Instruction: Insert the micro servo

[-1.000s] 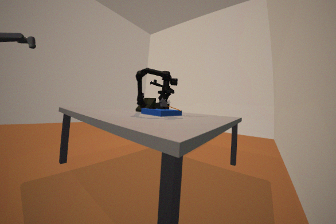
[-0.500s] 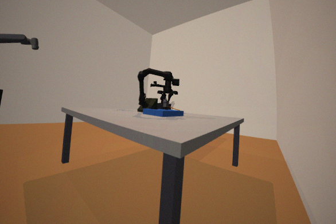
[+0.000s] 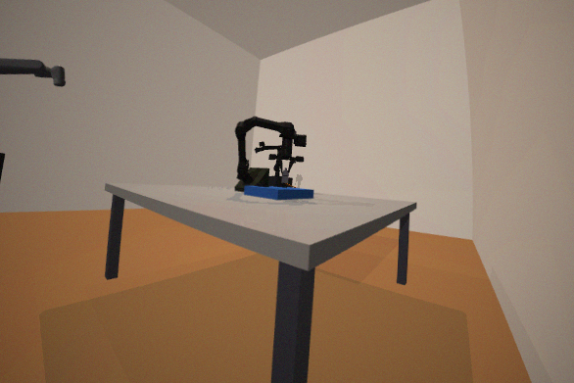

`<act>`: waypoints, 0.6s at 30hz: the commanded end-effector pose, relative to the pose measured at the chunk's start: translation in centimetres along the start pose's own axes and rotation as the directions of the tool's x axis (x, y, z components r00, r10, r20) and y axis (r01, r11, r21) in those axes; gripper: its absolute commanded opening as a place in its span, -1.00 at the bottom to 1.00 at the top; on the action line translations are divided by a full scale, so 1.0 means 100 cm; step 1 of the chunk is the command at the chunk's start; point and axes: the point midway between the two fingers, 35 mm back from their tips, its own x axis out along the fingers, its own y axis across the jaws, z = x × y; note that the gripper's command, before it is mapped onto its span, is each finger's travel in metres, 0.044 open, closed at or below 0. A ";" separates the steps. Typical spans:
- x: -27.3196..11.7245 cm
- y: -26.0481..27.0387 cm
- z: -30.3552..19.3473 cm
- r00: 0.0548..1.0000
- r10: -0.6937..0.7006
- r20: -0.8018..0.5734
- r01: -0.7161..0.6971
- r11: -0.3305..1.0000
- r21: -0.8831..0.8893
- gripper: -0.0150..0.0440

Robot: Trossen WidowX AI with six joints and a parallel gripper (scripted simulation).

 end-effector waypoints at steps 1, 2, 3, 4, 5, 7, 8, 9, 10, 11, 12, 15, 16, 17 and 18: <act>-0.001 -0.001 0.000 1.000 -0.003 0.004 0.003 0.987 -0.161 -0.49; -0.001 -0.001 0.000 1.000 -0.003 0.004 0.003 0.981 -0.195 -0.49; -0.001 -0.001 0.000 1.000 -0.003 0.004 0.004 0.973 -0.229 -0.49; -0.001 -0.001 0.000 1.000 -0.003 0.004 0.004 0.965 -0.263 -0.49; -0.001 -0.001 0.000 1.000 -0.003 0.004 0.004 0.955 -0.296 -0.49; -0.001 -0.001 0.000 1.000 -0.003 0.004 0.004 0.932 -0.362 -0.49; -0.001 -0.001 0.000 1.000 -0.003 0.004 0.004 0.919 -0.394 -0.49; -0.001 -0.001 0.000 1.000 -0.003 0.004 0.004 0.905 -0.426 -0.49; -0.001 -0.001 0.000 1.000 -0.003 0.004 0.004 0.890 -0.457 -0.49; -0.001 -0.001 0.000 1.000 -0.003 0.004 0.004 0.873 -0.487 -0.49; -0.001 -0.001 0.000 1.000 -0.003 0.004 0.004 0.856 -0.517 -0.49; -0.001 -0.001 0.000 1.000 -0.002 0.004 0.004 0.797 -0.604 -0.49; -0.001 -0.001 0.000 1.000 -0.002 0.004 0.004 0.776 -0.631 -0.49; -0.001 -0.001 0.000 1.000 -0.002 0.004 0.004 0.753 -0.658 -0.49; -0.001 -0.001 0.000 1.000 -0.002 0.004 0.004 0.734 -0.679 -0.49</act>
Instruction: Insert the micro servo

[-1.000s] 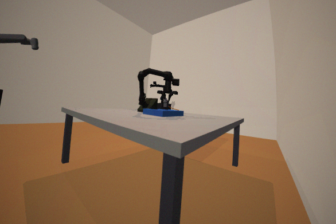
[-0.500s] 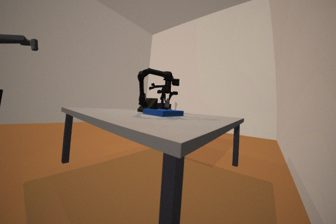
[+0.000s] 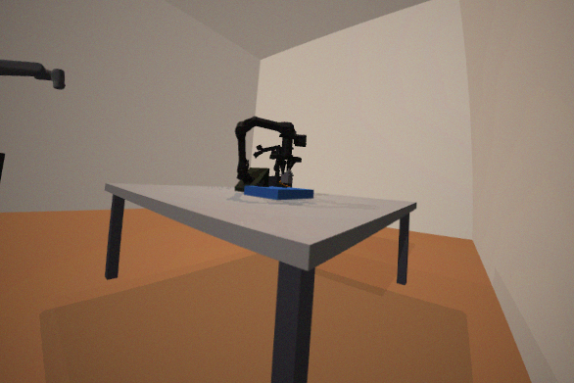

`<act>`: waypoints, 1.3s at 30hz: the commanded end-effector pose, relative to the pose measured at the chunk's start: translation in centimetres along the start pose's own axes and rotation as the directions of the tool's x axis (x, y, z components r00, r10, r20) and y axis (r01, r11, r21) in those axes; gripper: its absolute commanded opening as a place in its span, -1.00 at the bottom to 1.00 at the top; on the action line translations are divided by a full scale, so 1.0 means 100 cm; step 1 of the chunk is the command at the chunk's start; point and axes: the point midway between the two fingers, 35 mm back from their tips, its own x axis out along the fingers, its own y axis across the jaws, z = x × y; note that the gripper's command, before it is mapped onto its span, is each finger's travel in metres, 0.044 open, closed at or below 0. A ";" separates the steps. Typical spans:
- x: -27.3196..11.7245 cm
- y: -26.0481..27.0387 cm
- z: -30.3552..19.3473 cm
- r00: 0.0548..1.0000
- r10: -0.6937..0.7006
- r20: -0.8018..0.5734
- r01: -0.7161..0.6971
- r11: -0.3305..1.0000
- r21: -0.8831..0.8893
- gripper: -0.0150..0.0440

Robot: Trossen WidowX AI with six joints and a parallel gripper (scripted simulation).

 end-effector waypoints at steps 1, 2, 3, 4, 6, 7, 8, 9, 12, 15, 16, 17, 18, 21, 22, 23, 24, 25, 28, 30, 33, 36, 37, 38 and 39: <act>-0.001 -0.001 0.000 1.000 -0.004 0.001 0.004 0.990 -0.139 -0.49; -0.001 -0.001 0.000 1.000 -0.004 0.001 0.004 0.990 -0.144 -0.49; -0.001 -0.001 0.000 1.000 -0.004 0.001 0.004 0.990 -0.144 -0.49; -0.001 -0.001 0.000 1.000 -0.004 0.001 0.004 0.990 -0.144 -0.49; -0.001 -0.001 0.000 1.000 -0.004 0.001 0.004 0.990 -0.144 -0.49; -0.001 -0.001 0.000 1.000 -0.004 0.001 0.004 0.990 -0.144 -0.49; -0.001 0.000 0.001 1.000 -0.004 0.001 0.004 0.990 -0.144 -0.49; -0.001 0.000 0.002 1.000 -0.004 0.001 0.004 0.990 -0.144 -0.49; -0.001 0.001 0.009 1.000 -0.004 0.002 0.004 0.989 -0.145 -0.49; -0.001 0.002 0.021 1.000 -0.004 0.002 0.004 0.989 -0.145 -0.49; -0.001 0.003 0.026 1.000 -0.004 0.002 0.004 0.989 -0.145 -0.49; -0.001 0.003 0.030 1.000 -0.004 0.002 0.004 0.989 -0.146 -0.49; -0.001 0.004 0.035 1.000 -0.004 0.003 0.005 0.989 -0.146 -0.49; -0.001 0.006 0.048 1.000 -0.004 0.003 0.005 0.989 -0.146 -0.49; -0.001 0.006 0.053 1.000 -0.004 0.003 0.005 0.989 -0.146 -0.49; -0.001 0.007 0.057 1.000 -0.004 0.003 0.005 0.989 -0.147 -0.49; -0.001 0.008 0.062 1.000 -0.004 0.003 0.005 0.989 -0.147 -0.49; -0.001 0.008 0.067 1.000 -0.004 0.004 0.005 0.989 -0.147 -0.49; -0.001 0.011 0.082 1.000 -0.004 0.004 0.005 0.989 -0.148 -0.49; -0.001 0.012 0.092 1.000 -0.004 0.004 0.005 0.989 -0.148 -0.49; -0.001 0.014 0.105 1.000 -0.004 0.005 0.005 0.989 -0.148 -0.49; -0.001 0.014 0.109 1.000 -0.004 0.005 0.004 0.989 -0.149 -0.49; -0.001 0.014 0.109 1.000 -0.004 0.005 0.004 0.989 -0.149 -0.49; 0.000 0.014 0.109 1.000 -0.004 0.005 0.004 0.989 -0.149 -0.49; 0.000 0.014 0.109 1.000 -0.004 0.005 0.004 0.989 -0.149 -0.49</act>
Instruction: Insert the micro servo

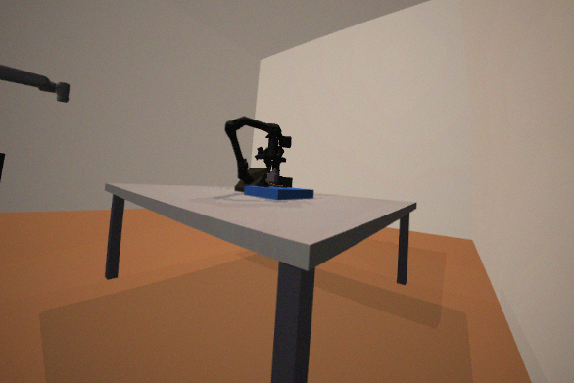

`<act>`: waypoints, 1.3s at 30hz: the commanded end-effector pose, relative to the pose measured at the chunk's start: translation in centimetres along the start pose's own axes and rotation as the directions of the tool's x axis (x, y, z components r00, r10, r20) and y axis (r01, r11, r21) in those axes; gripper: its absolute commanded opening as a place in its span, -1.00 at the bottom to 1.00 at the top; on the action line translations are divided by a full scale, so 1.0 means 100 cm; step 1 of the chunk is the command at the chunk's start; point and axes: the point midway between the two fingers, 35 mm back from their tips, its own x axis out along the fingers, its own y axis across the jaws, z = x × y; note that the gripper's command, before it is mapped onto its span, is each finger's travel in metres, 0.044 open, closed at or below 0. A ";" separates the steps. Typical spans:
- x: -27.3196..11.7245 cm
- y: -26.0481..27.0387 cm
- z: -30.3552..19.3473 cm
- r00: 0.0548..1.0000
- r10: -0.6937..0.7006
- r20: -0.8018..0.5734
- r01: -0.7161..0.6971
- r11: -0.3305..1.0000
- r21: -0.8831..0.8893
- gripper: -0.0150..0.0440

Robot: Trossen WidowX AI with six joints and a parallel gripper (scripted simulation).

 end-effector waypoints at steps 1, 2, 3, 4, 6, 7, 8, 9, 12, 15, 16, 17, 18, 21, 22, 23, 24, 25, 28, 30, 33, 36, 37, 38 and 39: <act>0.002 0.000 0.004 1.000 -0.002 0.002 0.002 1.000 0.007 -0.49; 0.003 0.000 0.004 1.000 -0.002 0.002 0.002 1.000 0.007 -0.49; 0.004 0.000 0.004 1.000 -0.002 0.002 0.002 1.000 0.007 -0.49; 0.005 0.000 0.004 1.000 -0.002 0.002 0.002 1.000 0.007 -0.49; 0.008 0.000 0.004 1.000 -0.002 0.002 0.002 1.000 0.007 -0.49; 0.010 0.000 0.004 1.000 -0.002 0.002 0.002 1.000 0.007 -0.49; 0.011 0.000 0.004 1.000 -0.002 0.002 0.002 1.000 0.007 -0.49; 0.013 0.000 0.004 1.000 -0.002 0.002 0.002 1.000 0.007 -0.49; 0.018 0.000 0.004 1.000 -0.002 0.002 0.002 1.000 0.008 -0.49; 0.020 0.000 0.004 1.000 -0.002 0.002 0.002 1.000 0.008 -0.49; 0.020 0.000 0.004 1.000 -0.002 0.002 0.002 1.000 0.008 -0.49; 0.020 0.000 0.004 1.000 -0.002 0.002 0.002 1.000 0.008 -0.49; 0.020 0.000 0.004 1.000 -0.002 0.002 0.002 1.000 0.008 -0.49; 0.020 0.000 0.004 1.000 -0.002 0.002 0.002 1.000 0.008 -0.49; 0.020 0.000 0.004 1.000 -0.002 0.002 0.002 1.000 0.008 -0.49; 0.020 0.000 0.004 1.000 -0.002 0.002 0.002 1.000 0.008 -0.49; 0.020 0.000 0.004 1.000 -0.002 0.002 0.002 1.000 0.008 -0.49; 0.020 0.000 0.004 1.000 -0.002 0.002 0.002 1.000 0.008 -0.49; 0.020 0.000 0.004 1.000 -0.002 0.002 0.002 1.000 0.008 -0.49; 0.021 0.000 0.004 1.000 -0.002 0.002 0.002 1.000 0.008 -0.49; 0.023 0.000 0.004 1.000 -0.002 0.002 0.002 1.000 0.008 -0.49; 0.026 0.000 0.004 1.000 -0.002 0.002 0.002 1.000 0.008 -0.49; 0.027 0.000 0.004 1.000 -0.002 0.002 0.002 1.000 0.008 -0.49; 0.027 0.000 0.004 1.000 -0.002 0.002 0.002 1.000 0.008 -0.49; 0.028 0.000 0.004 1.000 -0.002 0.002 0.002 1.000 0.008 -0.49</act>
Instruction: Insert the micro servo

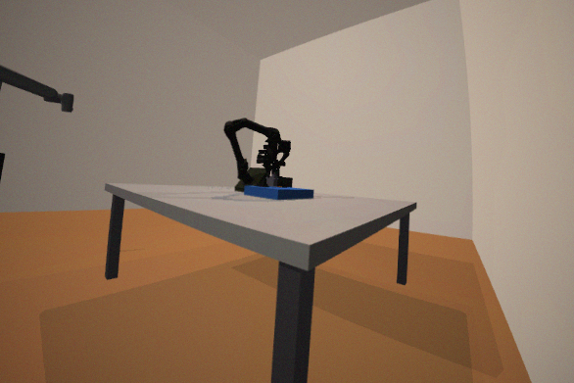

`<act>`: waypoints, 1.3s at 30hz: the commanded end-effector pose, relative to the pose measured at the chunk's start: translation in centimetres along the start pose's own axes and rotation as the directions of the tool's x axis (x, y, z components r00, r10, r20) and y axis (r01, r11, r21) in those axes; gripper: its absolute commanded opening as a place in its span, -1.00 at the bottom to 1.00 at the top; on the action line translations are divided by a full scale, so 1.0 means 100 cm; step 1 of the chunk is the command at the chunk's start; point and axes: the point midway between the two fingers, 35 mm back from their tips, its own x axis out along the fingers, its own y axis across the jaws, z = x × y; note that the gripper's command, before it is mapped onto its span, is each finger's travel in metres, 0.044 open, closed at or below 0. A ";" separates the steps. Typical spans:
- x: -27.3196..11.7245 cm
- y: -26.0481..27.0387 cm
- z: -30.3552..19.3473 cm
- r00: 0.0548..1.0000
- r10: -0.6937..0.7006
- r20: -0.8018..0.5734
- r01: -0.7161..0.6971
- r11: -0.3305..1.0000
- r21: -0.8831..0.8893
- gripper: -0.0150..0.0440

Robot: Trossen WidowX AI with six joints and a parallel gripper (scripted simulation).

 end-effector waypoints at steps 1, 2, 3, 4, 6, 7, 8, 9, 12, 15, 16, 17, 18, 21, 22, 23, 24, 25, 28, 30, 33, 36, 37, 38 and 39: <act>0.004 0.000 0.000 1.000 0.004 -0.004 -0.004 1.000 -0.009 -0.49; 0.004 0.000 0.000 1.000 0.004 -0.004 -0.004 1.000 -0.009 -0.49; 0.005 0.001 0.000 1.000 0.004 -0.004 -0.004 1.000 -0.009 -0.49; 0.006 0.001 0.000 1.000 0.004 -0.004 -0.004 1.000 -0.009 -0.49; 0.008 0.001 0.000 1.000 0.004 -0.004 -0.004 1.000 -0.009 -0.49; 0.008 0.001 0.000 1.000 0.004 -0.004 -0.004 1.000 -0.009 -0.49; 0.009 0.001 0.000 1.000 0.004 -0.004 -0.004 1.000 -0.009 -0.49; 0.010 0.001 0.000 1.000 0.004 -0.004 -0.004 1.000 -0.009 -0.49; 0.012 0.001 0.000 1.000 0.004 -0.004 -0.004 1.000 -0.009 -0.49; 0.014 0.001 0.000 1.000 0.004 -0.005 -0.004 1.000 -0.009 -0.49; 0.014 0.001 0.000 1.000 0.004 -0.005 -0.004 1.000 -0.009 -0.49; 0.015 0.001 0.000 1.000 0.004 -0.005 -0.005 1.000 -0.009 -0.49; 0.016 0.001 0.000 1.000 0.004 -0.005 -0.005 1.000 -0.009 -0.49; 0.018 0.001 0.000 1.000 0.005 -0.005 -0.005 1.000 -0.008 -0.49; 0.018 0.001 0.000 1.000 0.005 -0.005 -0.005 1.000 -0.008 -0.49; 0.019 0.001 0.000 1.000 0.005 -0.005 -0.005 1.000 -0.008 -0.49; 0.020 0.001 0.000 1.000 0.005 -0.005 -0.005 1.000 -0.008 -0.49; 0.020 0.001 0.000 1.000 0.005 -0.005 -0.005 1.000 -0.008 -0.49; 0.023 0.001 0.000 1.000 0.005 -0.005 -0.005 1.000 -0.008 -0.49; 0.024 0.001 0.000 1.000 0.005 -0.005 -0.005 1.000 -0.008 -0.49; 0.027 0.001 0.000 1.000 0.005 -0.005 -0.005 1.000 -0.008 -0.49; 0.029 0.001 0.000 1.000 0.005 -0.005 -0.005 1.000 -0.008 -0.49; 0.030 0.001 0.000 1.000 0.005 -0.005 -0.005 1.000 -0.008 -0.49; 0.030 0.001 0.000 1.000 0.005 -0.005 -0.005 1.000 -0.008 -0.49; 0.031 0.001 0.000 1.000 0.005 -0.005 -0.005 1.000 -0.008 -0.49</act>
